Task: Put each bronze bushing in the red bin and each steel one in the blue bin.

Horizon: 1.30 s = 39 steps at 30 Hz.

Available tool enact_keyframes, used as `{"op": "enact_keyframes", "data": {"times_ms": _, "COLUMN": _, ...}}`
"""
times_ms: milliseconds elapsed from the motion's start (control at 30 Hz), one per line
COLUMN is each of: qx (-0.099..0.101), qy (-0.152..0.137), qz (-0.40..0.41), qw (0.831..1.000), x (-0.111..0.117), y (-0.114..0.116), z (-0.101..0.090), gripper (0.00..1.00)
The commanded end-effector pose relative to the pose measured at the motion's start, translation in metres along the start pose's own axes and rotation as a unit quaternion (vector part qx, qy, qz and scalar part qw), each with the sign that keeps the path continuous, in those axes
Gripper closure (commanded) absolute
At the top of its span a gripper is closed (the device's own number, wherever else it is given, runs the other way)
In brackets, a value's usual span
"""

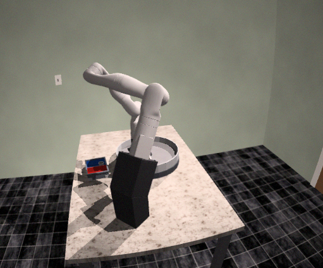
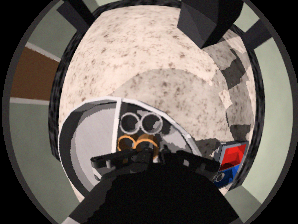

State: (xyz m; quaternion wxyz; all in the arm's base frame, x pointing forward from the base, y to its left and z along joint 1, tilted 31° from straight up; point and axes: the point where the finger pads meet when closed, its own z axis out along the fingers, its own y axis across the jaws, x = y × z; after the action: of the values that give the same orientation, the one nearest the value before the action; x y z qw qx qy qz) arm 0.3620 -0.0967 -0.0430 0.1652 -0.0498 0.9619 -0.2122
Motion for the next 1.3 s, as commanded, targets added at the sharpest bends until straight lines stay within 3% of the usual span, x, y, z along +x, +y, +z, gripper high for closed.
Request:
{"op": "enact_keyframes", "data": {"times_ms": 0, "qx": 0.0, "qy": -0.001, "qz": 0.0, "qw": 1.0, "x": -0.0007, "y": 0.0002, "z": -0.0019, "gripper": 1.0}}
{"op": "enact_keyframes", "data": {"times_ms": 1267, "qx": 0.0, "qy": -0.001, "qz": 0.0, "qw": 1.0, "x": -0.0006, "y": 0.0002, "z": -0.0114, "gripper": 1.0}}
